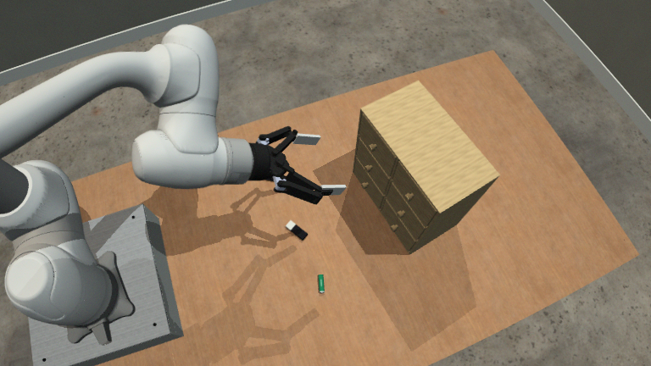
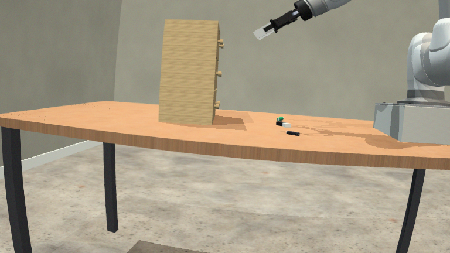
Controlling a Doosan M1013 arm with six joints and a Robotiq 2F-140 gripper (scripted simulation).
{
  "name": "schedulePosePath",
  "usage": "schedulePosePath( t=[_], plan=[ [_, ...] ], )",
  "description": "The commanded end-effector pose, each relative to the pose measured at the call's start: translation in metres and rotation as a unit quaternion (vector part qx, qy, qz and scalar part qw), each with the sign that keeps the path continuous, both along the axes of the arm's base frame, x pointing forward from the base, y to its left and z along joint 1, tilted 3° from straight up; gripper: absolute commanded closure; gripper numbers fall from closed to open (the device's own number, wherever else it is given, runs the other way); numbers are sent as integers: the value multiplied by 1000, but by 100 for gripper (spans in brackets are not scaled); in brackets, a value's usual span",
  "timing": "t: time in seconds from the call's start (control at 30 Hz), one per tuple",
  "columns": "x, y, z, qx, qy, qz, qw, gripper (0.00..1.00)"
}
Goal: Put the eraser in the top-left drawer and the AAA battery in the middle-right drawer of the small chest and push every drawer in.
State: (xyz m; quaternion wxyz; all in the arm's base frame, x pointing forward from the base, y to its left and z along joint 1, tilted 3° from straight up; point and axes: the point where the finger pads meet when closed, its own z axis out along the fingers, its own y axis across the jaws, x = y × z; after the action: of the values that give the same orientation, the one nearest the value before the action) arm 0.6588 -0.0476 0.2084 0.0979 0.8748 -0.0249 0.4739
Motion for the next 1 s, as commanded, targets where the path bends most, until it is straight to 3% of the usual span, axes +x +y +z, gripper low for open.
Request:
schedulePosePath(
  t=[0.0,0.4,0.43,0.97],
  plan=[
    [0,-3,-2,37,-110,77,990,0],
    [1,-3,-3,38,-120,80,989,0],
    [1,-3,-3,38,-120,80,989,80],
    [1,-3,-3,38,-120,80,989,80]
  ],
)
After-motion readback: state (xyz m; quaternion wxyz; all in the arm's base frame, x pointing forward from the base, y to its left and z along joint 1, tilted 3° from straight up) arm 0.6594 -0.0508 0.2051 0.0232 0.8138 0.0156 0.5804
